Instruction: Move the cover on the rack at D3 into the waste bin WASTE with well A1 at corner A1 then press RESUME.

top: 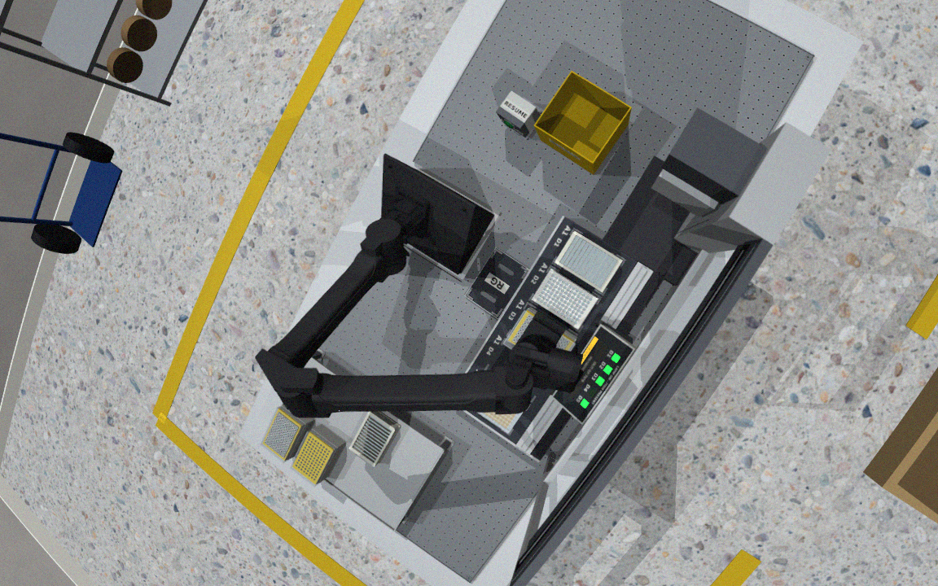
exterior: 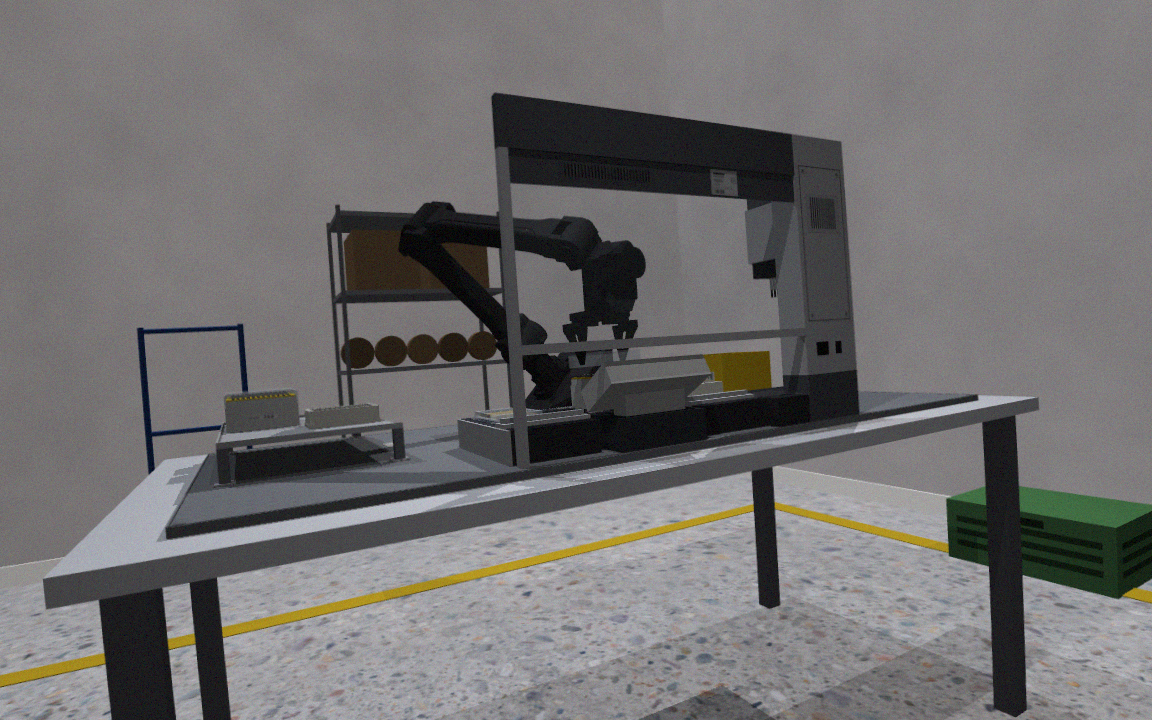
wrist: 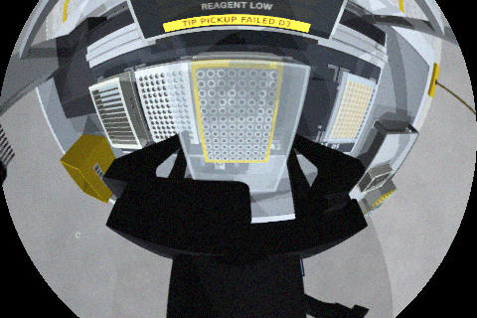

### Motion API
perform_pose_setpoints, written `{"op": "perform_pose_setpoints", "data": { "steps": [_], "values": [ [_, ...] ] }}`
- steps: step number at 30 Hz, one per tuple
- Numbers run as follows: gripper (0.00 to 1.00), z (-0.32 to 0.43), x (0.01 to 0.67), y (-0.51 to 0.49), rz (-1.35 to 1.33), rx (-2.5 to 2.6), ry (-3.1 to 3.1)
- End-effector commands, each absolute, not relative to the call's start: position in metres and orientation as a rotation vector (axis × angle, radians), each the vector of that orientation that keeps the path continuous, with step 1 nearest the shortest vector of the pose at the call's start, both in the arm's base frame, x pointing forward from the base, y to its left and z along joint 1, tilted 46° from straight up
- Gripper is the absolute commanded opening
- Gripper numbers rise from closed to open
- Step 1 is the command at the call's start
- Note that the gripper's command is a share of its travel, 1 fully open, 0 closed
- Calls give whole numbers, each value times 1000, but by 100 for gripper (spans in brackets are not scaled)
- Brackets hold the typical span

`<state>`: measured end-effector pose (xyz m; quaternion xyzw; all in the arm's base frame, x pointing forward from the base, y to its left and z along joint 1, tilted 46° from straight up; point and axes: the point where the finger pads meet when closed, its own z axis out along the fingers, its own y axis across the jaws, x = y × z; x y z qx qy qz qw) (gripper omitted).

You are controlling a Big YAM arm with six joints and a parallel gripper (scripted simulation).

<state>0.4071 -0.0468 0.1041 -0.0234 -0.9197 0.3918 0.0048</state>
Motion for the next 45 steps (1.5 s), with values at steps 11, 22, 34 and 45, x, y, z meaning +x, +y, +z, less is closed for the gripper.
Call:
{"op": "perform_pose_setpoints", "data": {
  "steps": [11, 22, 34, 45],
  "values": [
    [0, 135, 423, -18, 1226, -92, -2939],
    [0, 147, 423, -7, 1224, -94, -2942],
    [0, 139, 417, -14, 1226, -90, -2909],
    [0, 136, 371, -9, 1226, -69, -2900]
  ]
}}
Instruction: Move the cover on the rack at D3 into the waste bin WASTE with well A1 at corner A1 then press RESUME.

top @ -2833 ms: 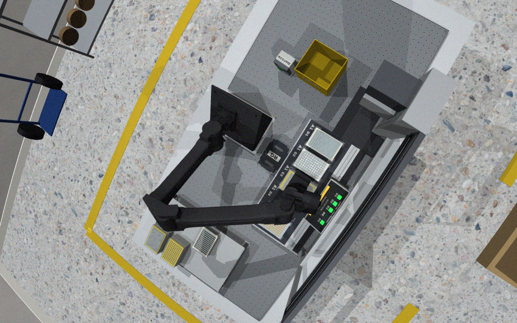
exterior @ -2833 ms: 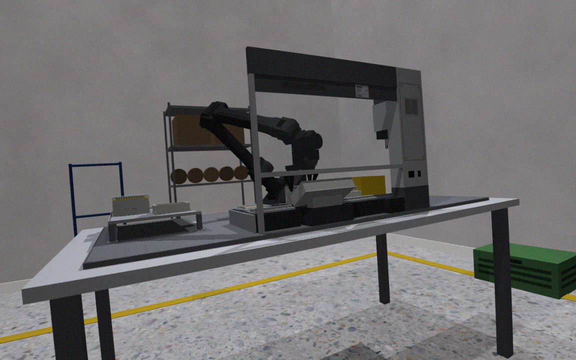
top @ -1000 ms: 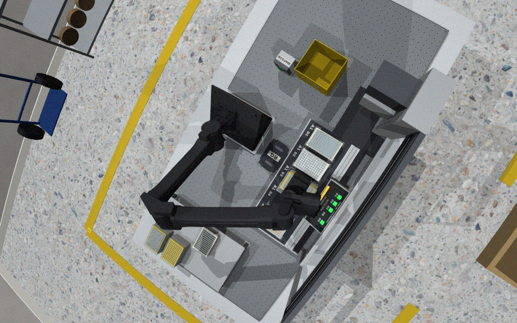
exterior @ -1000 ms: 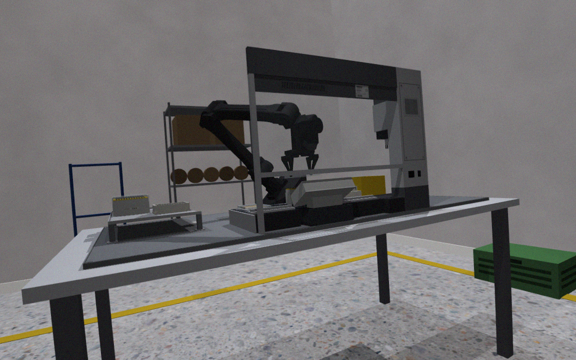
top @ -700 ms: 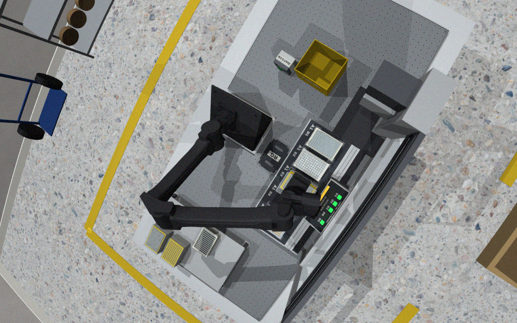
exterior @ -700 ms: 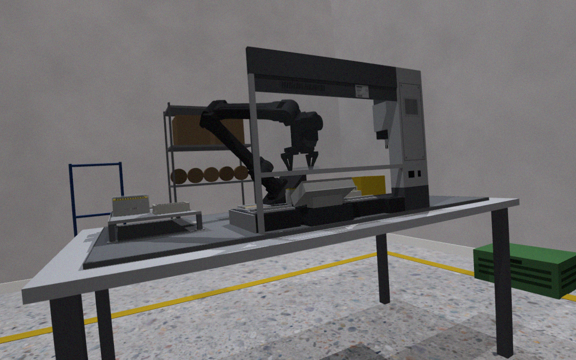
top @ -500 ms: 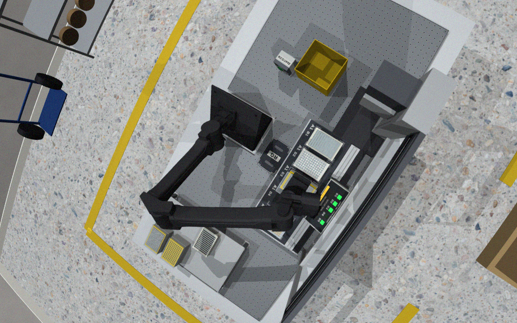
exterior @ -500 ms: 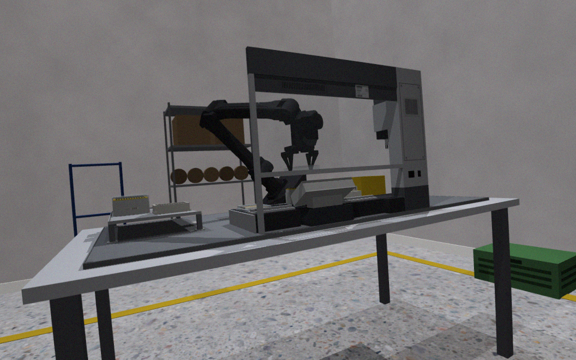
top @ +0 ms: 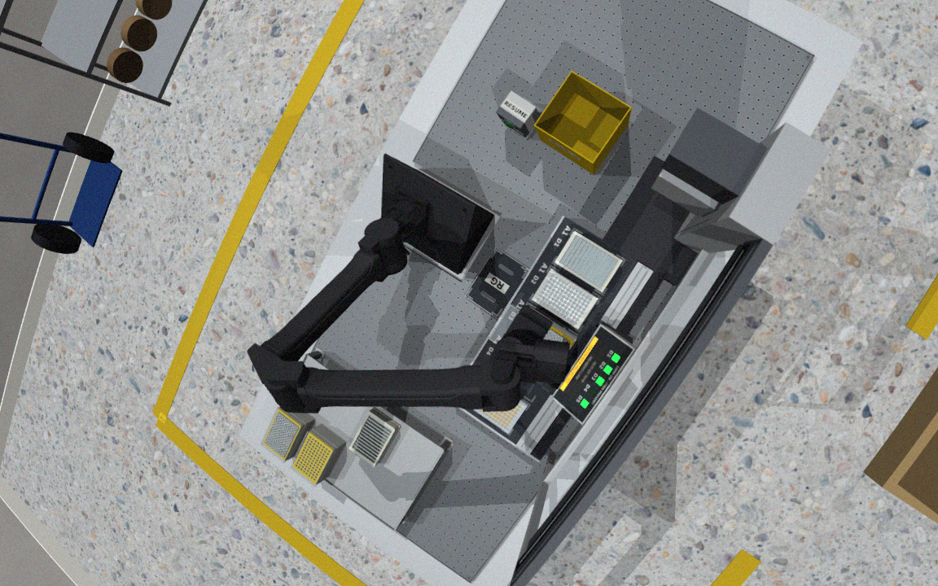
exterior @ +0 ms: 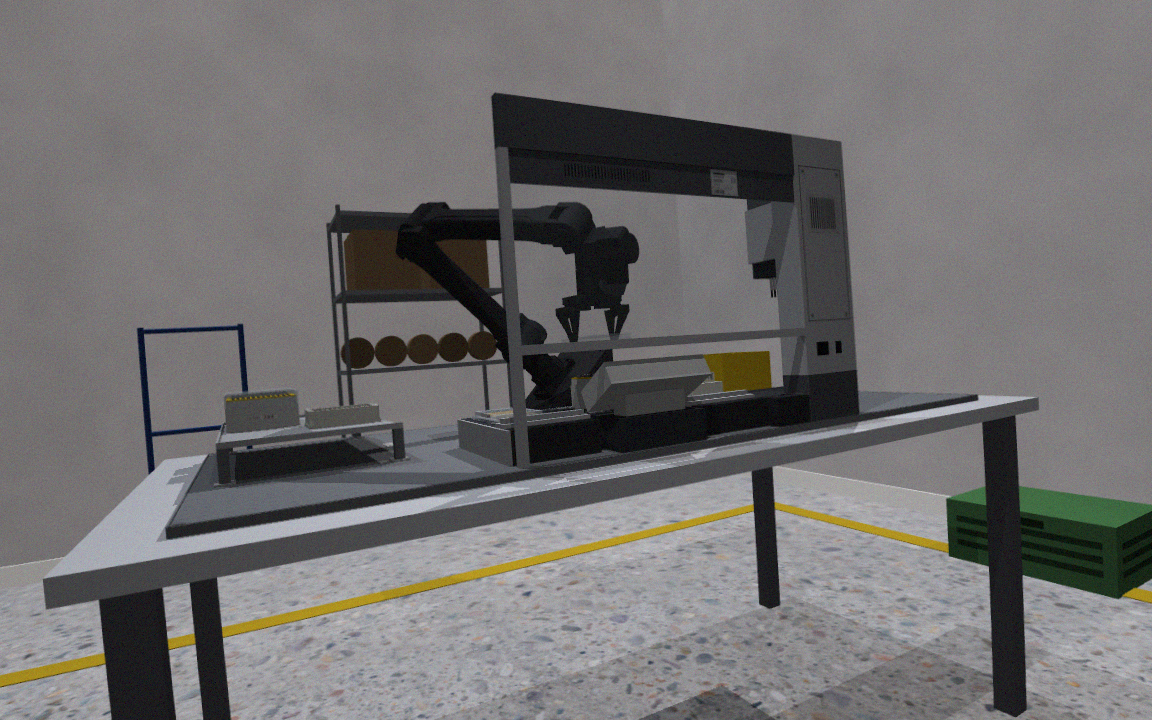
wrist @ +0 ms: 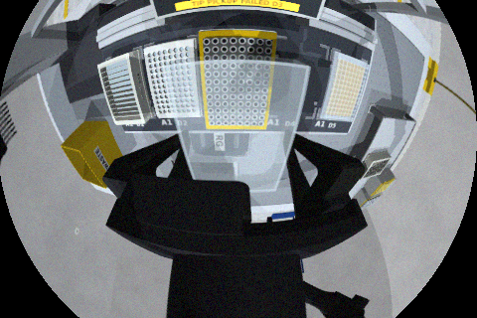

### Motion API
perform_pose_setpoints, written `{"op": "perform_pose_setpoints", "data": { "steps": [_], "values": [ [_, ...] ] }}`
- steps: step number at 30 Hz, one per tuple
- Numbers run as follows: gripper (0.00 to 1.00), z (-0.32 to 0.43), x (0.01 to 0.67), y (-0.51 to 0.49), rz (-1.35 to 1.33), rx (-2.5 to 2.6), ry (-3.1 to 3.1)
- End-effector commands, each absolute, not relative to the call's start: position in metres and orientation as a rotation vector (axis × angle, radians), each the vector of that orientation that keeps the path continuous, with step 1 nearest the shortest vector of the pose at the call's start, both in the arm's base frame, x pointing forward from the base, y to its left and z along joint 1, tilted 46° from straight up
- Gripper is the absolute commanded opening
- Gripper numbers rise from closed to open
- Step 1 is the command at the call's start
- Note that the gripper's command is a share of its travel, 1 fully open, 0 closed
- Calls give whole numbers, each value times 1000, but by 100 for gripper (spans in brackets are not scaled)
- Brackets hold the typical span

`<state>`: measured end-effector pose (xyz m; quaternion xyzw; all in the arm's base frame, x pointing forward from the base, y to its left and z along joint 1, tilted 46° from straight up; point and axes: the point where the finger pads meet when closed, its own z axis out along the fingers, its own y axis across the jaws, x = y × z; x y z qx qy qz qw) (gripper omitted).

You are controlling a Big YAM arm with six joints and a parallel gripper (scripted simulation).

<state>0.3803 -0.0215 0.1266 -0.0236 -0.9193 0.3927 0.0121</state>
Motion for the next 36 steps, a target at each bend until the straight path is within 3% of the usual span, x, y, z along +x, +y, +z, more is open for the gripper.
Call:
{"op": "perform_pose_setpoints", "data": {
  "steps": [1, 31, 36],
  "values": [
    [0, 136, 366, -9, 1226, -70, -2900],
    [0, 133, 238, -7, 1226, -73, -2893],
    [0, 140, 252, -3, 1226, -158, -2923]
  ]
}}
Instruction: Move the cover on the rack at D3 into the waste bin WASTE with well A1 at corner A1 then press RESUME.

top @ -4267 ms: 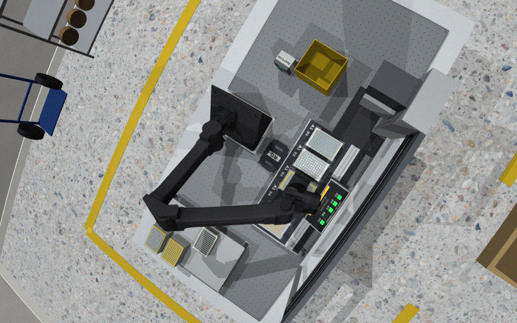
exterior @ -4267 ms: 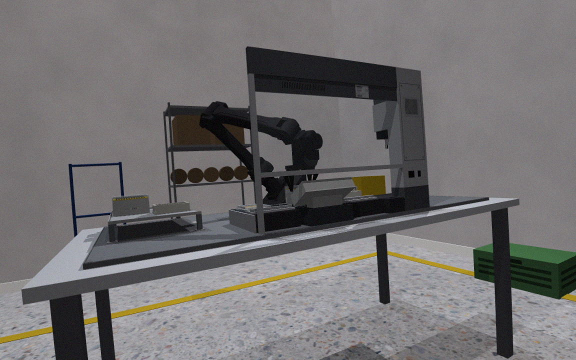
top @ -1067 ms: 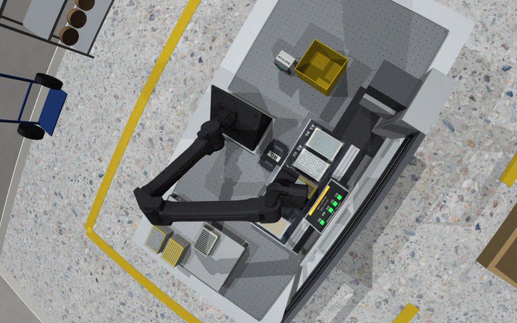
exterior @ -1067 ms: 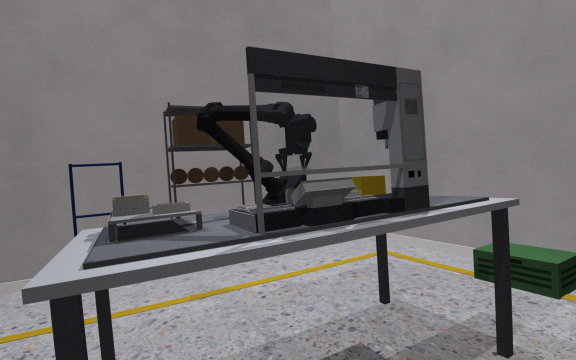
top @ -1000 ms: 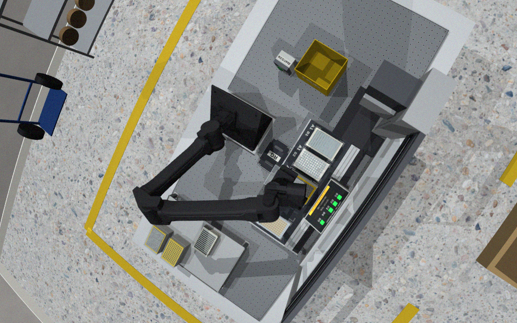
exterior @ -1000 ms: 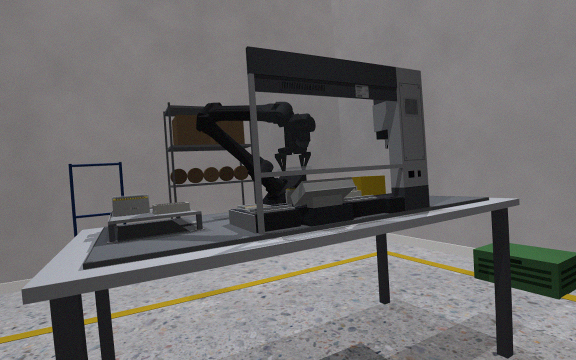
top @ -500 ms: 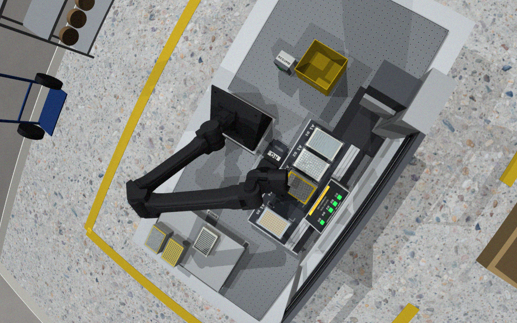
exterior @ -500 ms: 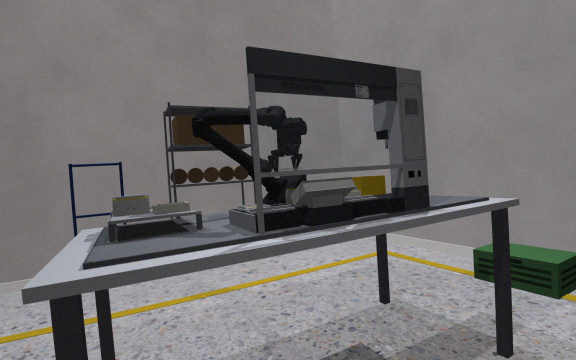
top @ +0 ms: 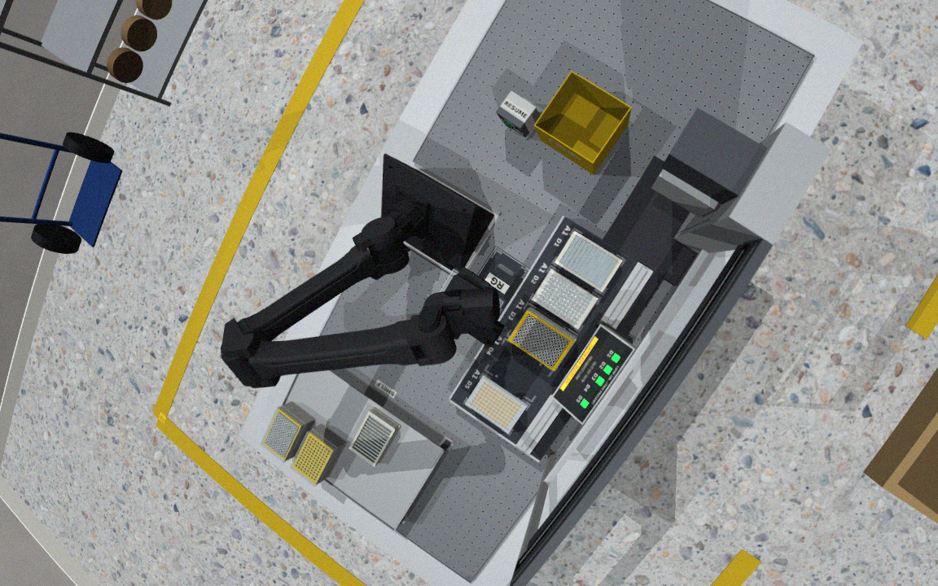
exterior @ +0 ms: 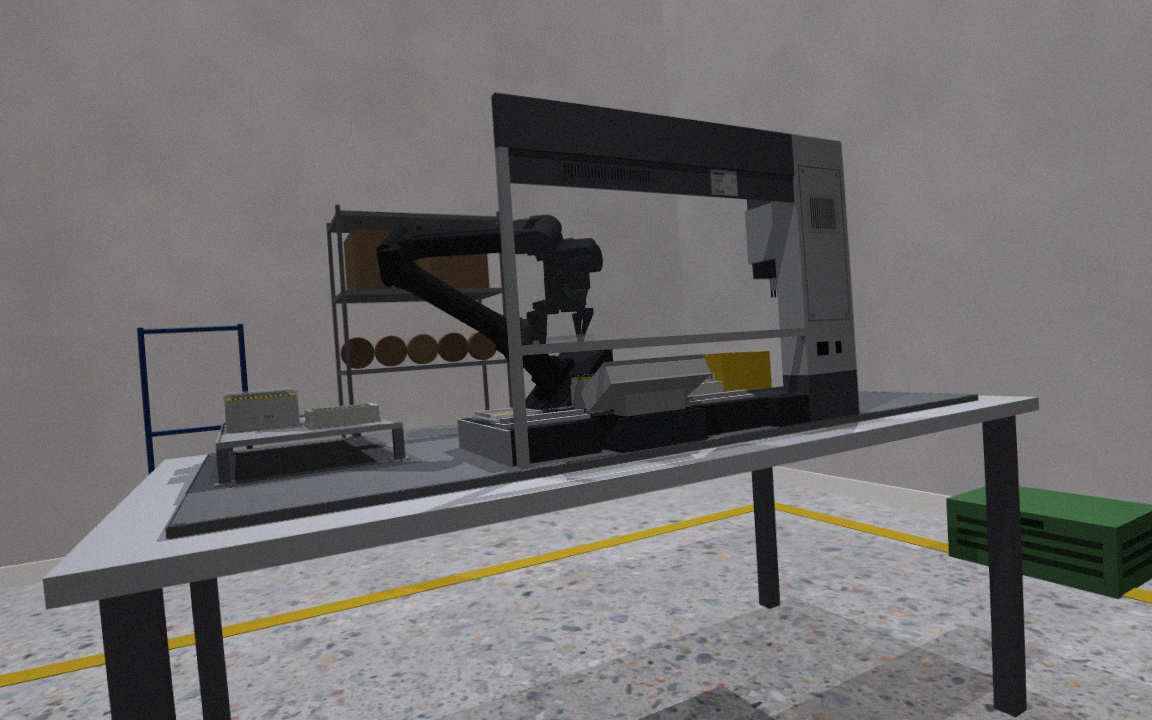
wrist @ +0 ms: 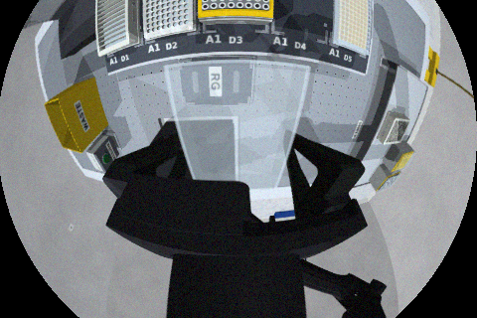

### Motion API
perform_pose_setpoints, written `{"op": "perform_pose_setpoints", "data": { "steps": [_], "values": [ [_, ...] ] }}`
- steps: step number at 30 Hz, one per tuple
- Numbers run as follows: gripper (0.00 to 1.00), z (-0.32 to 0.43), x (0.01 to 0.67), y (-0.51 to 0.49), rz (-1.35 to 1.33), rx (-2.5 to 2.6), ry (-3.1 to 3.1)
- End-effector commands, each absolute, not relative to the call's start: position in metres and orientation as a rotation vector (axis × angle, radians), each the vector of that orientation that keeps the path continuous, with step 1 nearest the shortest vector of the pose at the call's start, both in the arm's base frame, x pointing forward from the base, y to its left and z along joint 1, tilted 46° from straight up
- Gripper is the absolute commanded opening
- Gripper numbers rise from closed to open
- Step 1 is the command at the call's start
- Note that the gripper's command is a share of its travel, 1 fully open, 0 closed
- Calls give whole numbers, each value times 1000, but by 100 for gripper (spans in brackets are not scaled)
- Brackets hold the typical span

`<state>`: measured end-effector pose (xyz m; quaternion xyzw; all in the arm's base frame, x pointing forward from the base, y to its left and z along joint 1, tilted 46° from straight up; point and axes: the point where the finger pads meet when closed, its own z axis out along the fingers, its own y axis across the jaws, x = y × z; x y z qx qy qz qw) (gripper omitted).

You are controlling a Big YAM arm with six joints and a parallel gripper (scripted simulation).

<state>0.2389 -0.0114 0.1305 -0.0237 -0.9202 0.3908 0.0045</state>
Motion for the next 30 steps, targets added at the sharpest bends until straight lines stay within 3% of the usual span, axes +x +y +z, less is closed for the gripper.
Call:
{"op": "perform_pose_setpoints", "data": {
  "steps": [1, 12, 30],
  "values": [
    [0, 135, 246, -6, 1235, -178, -2909],
    [0, 137, 248, -6, 1226, -178, -2926],
    [0, 78, 260, 63, 1195, -99, -2945]
  ]
}}
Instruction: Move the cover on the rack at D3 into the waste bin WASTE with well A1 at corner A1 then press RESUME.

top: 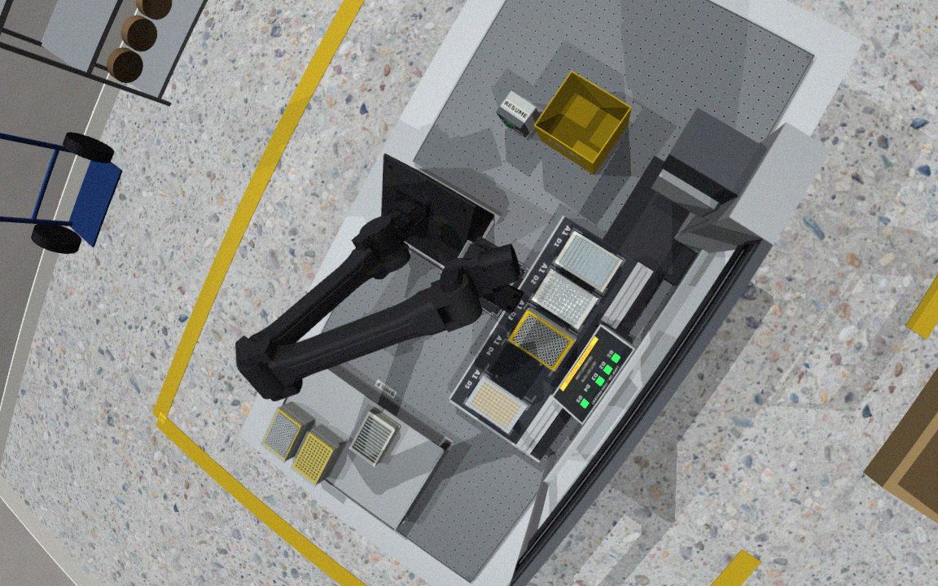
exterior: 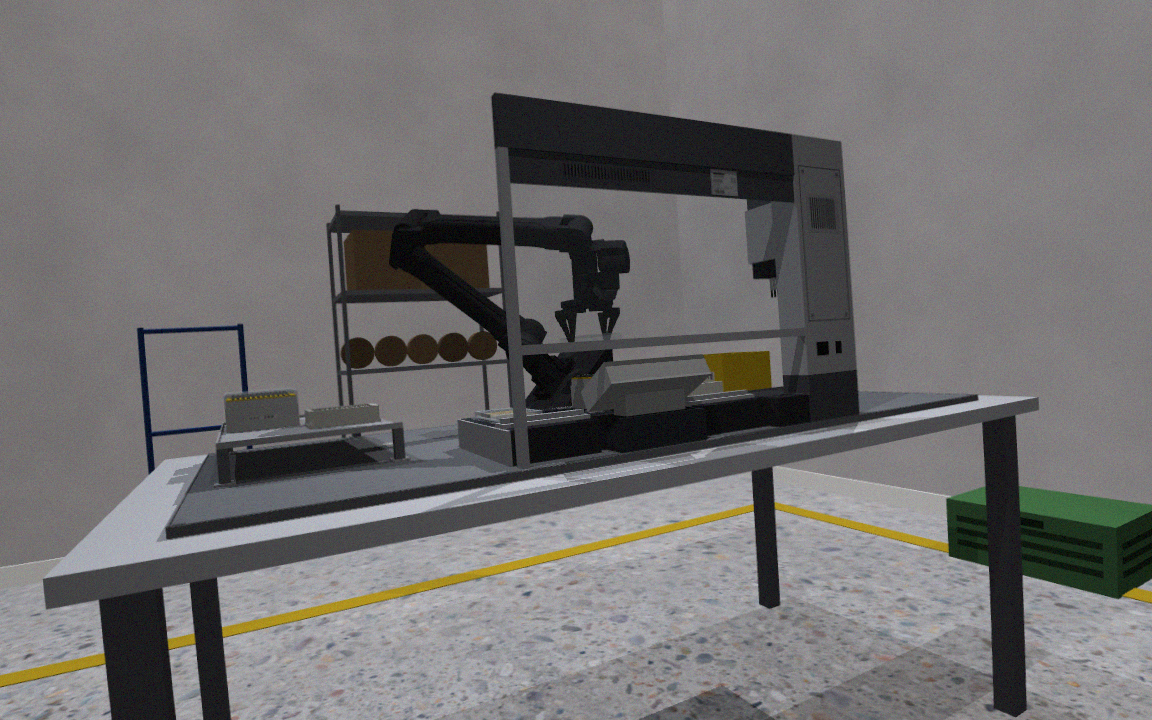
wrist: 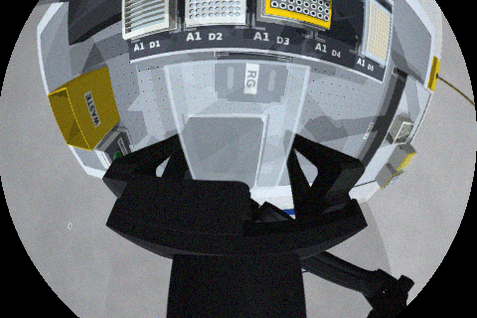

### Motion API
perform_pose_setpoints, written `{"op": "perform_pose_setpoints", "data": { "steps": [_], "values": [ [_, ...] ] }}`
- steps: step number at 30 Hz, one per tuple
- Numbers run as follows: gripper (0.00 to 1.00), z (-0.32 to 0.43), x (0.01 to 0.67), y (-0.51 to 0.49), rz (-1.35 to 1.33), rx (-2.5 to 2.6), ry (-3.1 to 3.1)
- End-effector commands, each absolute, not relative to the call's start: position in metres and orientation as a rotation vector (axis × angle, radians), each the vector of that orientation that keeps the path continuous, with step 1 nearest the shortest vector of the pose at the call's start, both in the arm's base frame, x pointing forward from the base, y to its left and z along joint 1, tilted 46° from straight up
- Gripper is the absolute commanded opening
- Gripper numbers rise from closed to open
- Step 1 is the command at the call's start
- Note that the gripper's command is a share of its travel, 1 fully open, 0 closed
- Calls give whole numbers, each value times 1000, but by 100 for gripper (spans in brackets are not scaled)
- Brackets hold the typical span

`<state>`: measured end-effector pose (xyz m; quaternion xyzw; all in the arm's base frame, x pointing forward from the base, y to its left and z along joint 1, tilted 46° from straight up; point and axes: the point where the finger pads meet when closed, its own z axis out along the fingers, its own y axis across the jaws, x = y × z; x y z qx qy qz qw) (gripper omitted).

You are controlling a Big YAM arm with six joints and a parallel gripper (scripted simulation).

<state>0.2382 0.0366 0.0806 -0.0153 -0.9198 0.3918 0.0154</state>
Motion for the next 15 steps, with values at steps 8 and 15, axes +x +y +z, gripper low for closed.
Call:
{"op": "perform_pose_setpoints", "data": {
  "steps": [8, 15],
  "values": [
    [0, 71, 257, 60, 1192, -143, -2936],
    [0, 46, 261, 95, 1190, -97, -2945]
  ]
}}
